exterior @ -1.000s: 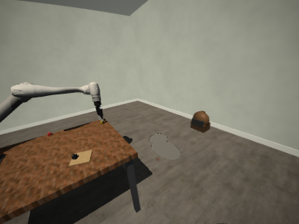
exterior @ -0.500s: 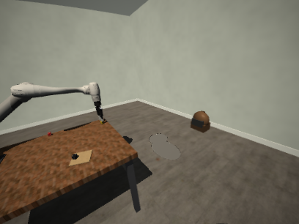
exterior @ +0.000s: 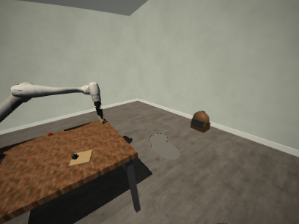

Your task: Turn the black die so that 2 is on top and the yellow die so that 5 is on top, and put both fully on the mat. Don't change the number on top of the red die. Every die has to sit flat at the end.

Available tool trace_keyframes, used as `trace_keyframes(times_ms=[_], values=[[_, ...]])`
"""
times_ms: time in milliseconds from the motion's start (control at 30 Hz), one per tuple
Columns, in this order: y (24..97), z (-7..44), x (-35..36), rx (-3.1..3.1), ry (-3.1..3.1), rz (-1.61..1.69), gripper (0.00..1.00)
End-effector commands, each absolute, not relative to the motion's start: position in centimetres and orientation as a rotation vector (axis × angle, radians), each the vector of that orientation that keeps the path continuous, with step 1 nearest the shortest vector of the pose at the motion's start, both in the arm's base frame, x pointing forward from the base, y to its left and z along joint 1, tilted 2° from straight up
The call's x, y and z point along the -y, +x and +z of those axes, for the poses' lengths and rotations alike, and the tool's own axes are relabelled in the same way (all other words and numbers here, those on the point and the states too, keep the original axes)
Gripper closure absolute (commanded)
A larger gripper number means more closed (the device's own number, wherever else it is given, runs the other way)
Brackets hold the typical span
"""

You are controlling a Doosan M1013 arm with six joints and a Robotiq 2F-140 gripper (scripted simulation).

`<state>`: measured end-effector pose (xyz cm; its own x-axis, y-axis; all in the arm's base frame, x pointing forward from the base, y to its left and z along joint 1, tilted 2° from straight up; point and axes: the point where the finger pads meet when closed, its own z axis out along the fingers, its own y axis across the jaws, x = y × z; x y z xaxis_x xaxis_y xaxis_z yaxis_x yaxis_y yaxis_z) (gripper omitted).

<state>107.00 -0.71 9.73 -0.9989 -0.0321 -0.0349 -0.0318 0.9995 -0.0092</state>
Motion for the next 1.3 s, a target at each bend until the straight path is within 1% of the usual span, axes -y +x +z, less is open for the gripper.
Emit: trace_keyframes(times_ms=[0, 633, 1267], values=[[107.0, 9.8, 0.7, -3.106, -0.050, -0.013, 0.65], [107.0, 9.5, 0.7, -3.106, -0.050, -0.013, 0.65], [107.1, 6.4, 0.7, -3.106, -0.050, -0.013, 0.65]])
